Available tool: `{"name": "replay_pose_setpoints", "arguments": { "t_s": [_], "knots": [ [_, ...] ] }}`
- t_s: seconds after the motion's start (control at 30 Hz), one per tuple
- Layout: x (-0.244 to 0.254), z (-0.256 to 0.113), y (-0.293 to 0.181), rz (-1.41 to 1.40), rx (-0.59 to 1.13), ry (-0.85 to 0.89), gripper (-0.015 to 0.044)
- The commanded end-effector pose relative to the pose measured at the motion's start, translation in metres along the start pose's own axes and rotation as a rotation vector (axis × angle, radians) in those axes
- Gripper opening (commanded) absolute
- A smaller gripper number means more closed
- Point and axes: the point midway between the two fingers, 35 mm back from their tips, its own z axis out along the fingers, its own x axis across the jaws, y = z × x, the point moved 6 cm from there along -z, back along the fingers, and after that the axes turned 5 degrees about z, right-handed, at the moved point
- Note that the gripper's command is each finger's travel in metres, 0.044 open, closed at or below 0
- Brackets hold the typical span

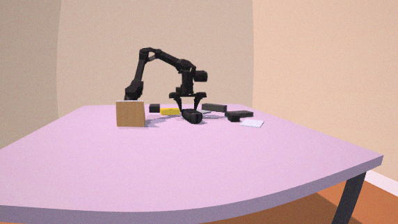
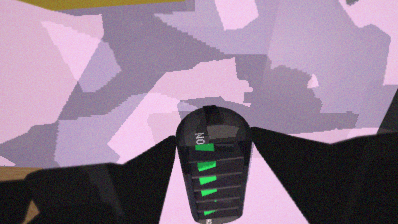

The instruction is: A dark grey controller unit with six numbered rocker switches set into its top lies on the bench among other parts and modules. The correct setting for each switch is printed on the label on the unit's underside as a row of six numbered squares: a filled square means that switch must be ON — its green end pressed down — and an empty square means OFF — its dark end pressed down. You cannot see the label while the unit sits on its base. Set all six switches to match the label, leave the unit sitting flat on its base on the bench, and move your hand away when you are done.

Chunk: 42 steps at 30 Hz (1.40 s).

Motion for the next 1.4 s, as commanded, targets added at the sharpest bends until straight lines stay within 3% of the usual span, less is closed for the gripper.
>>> {"name": "replay_pose_setpoints", "arguments": {
  "t_s": [0.0, 1.37],
  "knots": [
    [0.000, 0.001, -0.001, 0.001, 0.002, -0.002, 0.0326],
    [-0.001, -0.018, -0.017, 0.001, -0.036, 0.002, 0.0337]
  ]
}}
